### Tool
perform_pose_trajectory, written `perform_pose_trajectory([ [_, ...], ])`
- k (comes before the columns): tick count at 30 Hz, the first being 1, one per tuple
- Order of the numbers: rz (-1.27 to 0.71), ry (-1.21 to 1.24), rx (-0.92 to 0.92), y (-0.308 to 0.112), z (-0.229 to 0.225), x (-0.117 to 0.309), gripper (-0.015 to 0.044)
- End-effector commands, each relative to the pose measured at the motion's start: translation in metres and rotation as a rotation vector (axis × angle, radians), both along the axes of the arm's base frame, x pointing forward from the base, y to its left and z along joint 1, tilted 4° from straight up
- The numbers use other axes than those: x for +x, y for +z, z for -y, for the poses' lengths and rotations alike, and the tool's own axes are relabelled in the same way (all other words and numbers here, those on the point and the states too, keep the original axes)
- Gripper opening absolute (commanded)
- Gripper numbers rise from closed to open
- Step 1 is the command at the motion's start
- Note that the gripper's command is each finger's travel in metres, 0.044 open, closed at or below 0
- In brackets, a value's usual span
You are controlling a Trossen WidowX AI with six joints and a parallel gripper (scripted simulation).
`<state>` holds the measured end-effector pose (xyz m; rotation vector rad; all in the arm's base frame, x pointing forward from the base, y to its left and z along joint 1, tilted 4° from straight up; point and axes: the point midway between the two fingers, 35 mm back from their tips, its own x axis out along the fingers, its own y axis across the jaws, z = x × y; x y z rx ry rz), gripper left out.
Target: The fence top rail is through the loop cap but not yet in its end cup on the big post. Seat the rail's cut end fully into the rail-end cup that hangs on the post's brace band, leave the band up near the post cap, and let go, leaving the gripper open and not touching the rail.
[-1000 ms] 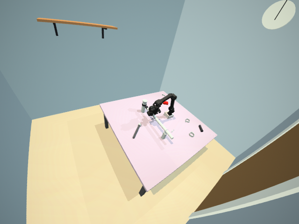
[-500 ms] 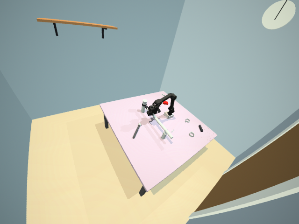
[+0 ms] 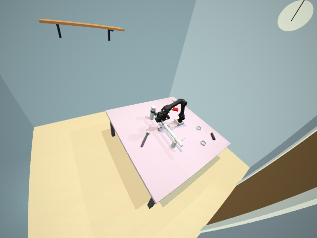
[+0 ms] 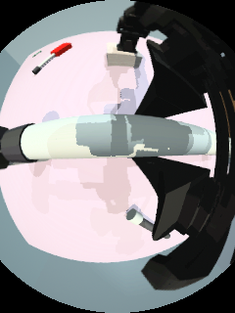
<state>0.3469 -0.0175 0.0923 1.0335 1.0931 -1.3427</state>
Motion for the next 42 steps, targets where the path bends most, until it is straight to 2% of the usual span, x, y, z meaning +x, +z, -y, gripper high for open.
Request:
perform_pose_trajectory([
  [1, 0.008, -0.001, -0.011, 0.003, 0.006, 0.000, 0.0000],
  [35, -0.004, 0.007, 0.003, 0.000, 0.013, 0.000, 0.0000],
  [42, -0.004, 0.007, 0.003, 0.000, 0.013, 0.000, 0.0184],
])
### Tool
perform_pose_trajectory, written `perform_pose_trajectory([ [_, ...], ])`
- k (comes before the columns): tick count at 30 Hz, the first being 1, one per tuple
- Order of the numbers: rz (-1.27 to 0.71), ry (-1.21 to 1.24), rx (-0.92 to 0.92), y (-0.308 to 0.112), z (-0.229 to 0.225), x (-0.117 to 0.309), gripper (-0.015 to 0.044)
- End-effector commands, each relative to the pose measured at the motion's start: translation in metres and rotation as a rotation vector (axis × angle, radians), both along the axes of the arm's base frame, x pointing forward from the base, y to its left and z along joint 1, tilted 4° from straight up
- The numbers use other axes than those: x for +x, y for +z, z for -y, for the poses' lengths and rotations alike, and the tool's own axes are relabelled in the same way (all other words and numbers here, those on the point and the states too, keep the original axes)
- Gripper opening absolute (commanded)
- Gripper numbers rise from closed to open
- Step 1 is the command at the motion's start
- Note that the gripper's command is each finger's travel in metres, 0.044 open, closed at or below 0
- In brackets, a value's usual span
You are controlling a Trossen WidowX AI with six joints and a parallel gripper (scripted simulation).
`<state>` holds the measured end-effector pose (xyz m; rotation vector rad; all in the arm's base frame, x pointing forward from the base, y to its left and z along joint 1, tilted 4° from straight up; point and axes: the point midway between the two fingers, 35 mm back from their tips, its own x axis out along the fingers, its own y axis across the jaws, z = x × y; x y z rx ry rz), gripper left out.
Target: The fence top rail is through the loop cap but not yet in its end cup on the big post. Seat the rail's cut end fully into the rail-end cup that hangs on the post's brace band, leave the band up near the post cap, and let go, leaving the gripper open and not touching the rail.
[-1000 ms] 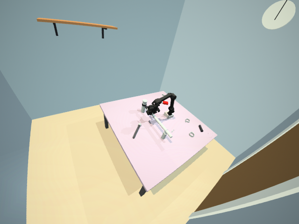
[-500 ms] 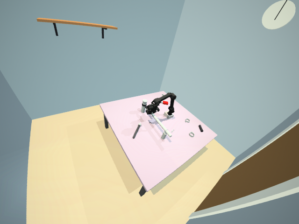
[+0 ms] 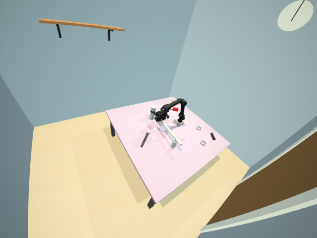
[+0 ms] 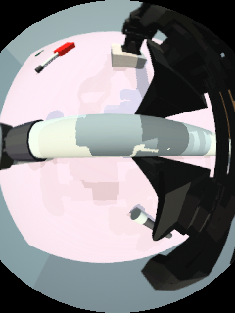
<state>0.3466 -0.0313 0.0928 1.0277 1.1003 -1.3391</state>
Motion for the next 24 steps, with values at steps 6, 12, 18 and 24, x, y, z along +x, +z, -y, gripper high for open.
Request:
perform_pose_trajectory([
  [6, 0.001, 0.000, 0.001, 0.006, -0.006, 0.001, 0.0341],
  [12, 0.001, 0.001, 0.003, 0.026, -0.024, 0.001, 0.0440],
  [18, 0.000, 0.001, 0.003, 0.042, -0.038, 0.000, 0.0440],
  [24, -0.010, 0.024, -0.003, 0.057, -0.039, 0.002, 0.0440],
])
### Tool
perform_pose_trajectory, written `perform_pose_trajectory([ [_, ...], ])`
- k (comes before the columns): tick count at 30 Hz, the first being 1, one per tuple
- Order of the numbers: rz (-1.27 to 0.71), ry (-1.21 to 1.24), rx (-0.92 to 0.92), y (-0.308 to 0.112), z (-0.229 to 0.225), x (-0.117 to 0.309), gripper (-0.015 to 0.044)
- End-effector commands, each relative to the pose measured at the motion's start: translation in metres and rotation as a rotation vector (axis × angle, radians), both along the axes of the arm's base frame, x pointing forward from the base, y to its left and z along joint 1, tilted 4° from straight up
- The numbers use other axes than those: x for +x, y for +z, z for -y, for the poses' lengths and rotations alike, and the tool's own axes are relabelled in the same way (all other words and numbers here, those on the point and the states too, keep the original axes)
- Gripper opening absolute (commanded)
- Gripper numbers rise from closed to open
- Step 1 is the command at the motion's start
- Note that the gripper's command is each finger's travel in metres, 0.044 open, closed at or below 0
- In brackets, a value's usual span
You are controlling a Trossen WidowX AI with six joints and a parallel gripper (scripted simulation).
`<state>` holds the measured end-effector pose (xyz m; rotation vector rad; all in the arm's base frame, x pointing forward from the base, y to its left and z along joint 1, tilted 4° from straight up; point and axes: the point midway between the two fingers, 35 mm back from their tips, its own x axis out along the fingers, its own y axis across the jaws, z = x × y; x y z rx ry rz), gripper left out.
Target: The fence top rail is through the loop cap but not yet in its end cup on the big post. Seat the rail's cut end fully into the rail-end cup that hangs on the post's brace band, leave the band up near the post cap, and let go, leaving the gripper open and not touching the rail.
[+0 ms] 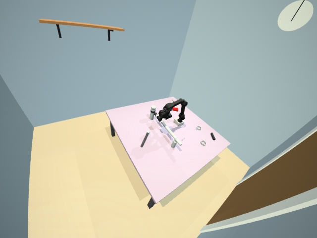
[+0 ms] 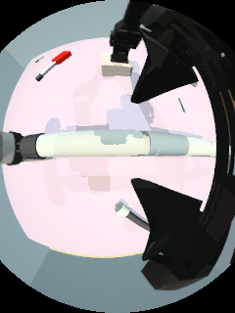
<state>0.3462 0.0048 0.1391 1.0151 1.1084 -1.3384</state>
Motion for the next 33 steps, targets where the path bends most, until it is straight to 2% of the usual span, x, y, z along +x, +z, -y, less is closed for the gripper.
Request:
perform_pose_trajectory([
  [1, -0.005, 0.021, -0.001, 0.018, -0.005, 0.002, 0.0440],
  [4, -0.013, 0.033, -0.003, 0.031, -0.008, 0.001, 0.0440],
  [33, -0.013, 0.033, -0.003, 0.031, -0.008, 0.001, 0.0440],
])
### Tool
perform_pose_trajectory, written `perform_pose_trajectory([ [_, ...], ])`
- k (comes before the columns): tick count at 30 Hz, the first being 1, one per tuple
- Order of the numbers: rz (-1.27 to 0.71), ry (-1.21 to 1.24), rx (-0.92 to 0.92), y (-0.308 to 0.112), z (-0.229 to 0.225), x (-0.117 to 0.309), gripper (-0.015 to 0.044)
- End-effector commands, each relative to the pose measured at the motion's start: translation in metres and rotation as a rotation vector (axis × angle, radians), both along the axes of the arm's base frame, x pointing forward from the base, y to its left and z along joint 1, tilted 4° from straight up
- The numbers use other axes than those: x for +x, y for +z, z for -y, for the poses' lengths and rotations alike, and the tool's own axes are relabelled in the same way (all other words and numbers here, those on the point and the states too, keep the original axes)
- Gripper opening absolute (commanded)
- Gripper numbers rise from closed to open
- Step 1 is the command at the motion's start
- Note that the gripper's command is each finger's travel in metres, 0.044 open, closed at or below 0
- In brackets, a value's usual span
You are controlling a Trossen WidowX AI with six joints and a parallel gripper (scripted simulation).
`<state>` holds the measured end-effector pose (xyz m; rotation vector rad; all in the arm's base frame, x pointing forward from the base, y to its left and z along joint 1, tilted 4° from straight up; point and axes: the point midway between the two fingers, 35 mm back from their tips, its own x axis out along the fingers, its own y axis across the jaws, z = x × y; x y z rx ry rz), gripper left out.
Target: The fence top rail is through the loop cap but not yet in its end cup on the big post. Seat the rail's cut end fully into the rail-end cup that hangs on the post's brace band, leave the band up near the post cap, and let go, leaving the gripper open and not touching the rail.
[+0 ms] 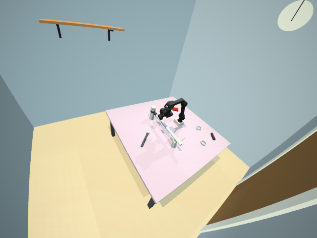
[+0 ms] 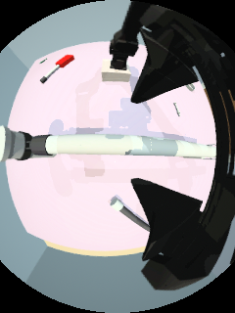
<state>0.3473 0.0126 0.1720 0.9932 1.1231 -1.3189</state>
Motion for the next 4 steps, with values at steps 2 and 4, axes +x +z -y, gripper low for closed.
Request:
perform_pose_trajectory([
  [2, -0.008, 0.004, -0.003, -0.0014, 0.0003, 0.0001, 0.0440],
  [4, -0.008, 0.004, -0.003, -0.0014, 0.0003, 0.0001, 0.0440],
])
